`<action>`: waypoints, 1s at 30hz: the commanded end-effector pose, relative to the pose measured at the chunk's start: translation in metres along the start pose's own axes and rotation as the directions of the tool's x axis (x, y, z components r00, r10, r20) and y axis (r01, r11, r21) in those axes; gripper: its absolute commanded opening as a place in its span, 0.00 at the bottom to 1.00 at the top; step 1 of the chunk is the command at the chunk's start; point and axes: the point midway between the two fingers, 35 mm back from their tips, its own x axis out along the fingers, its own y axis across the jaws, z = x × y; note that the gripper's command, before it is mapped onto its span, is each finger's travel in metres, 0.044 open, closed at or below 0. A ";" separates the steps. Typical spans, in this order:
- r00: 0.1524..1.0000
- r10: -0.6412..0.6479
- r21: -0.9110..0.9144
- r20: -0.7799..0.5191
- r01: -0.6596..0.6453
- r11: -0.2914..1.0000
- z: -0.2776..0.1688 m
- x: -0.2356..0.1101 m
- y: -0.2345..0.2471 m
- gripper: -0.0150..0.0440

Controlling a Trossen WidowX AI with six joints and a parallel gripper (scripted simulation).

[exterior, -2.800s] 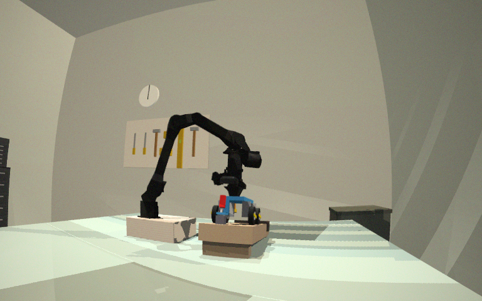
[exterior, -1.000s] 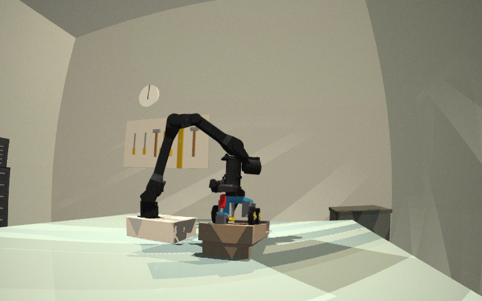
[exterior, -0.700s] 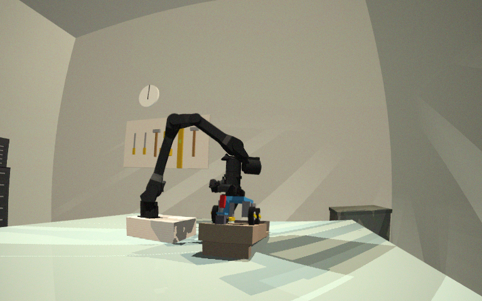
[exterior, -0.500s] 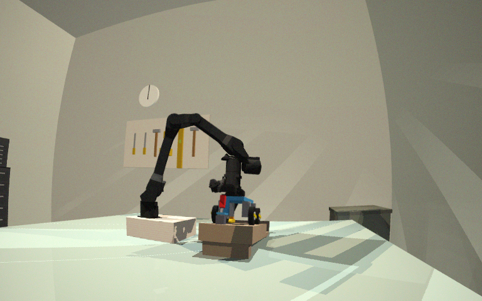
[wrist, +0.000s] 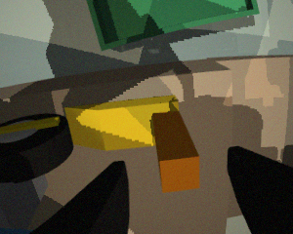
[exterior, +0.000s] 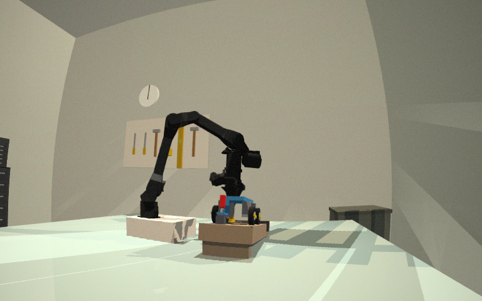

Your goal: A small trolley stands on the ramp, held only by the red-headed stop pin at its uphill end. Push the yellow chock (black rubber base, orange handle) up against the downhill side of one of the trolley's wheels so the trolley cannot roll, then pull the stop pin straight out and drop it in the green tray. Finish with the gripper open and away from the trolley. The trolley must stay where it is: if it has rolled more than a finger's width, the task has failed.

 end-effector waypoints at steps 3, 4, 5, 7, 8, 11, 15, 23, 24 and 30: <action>1.000 0.005 0.003 -0.002 -0.005 1.000 0.000 -0.021 0.000 0.58; 1.000 0.005 0.003 -0.002 -0.005 1.000 0.000 -0.024 0.000 0.58; 1.000 0.005 0.003 -0.002 -0.005 1.000 0.000 -0.028 0.000 0.58; 1.000 0.005 0.003 -0.002 -0.005 1.000 0.000 -0.033 0.000 0.58; 1.000 0.005 0.003 -0.002 -0.005 1.000 0.000 -0.034 0.000 0.58; 1.000 0.000 0.000 -0.001 0.000 1.000 0.000 -0.026 0.000 0.71; 1.000 0.001 0.040 -0.014 -0.001 0.999 -0.003 -0.029 0.003 0.62; 0.997 0.025 0.301 -0.071 -0.002 0.954 -0.021 -0.040 0.035 0.58; 0.997 0.033 0.357 -0.072 -0.005 0.934 -0.024 -0.041 0.044 0.58; 0.994 0.086 0.660 -0.071 -0.017 0.751 -0.037 -0.045 0.096 0.58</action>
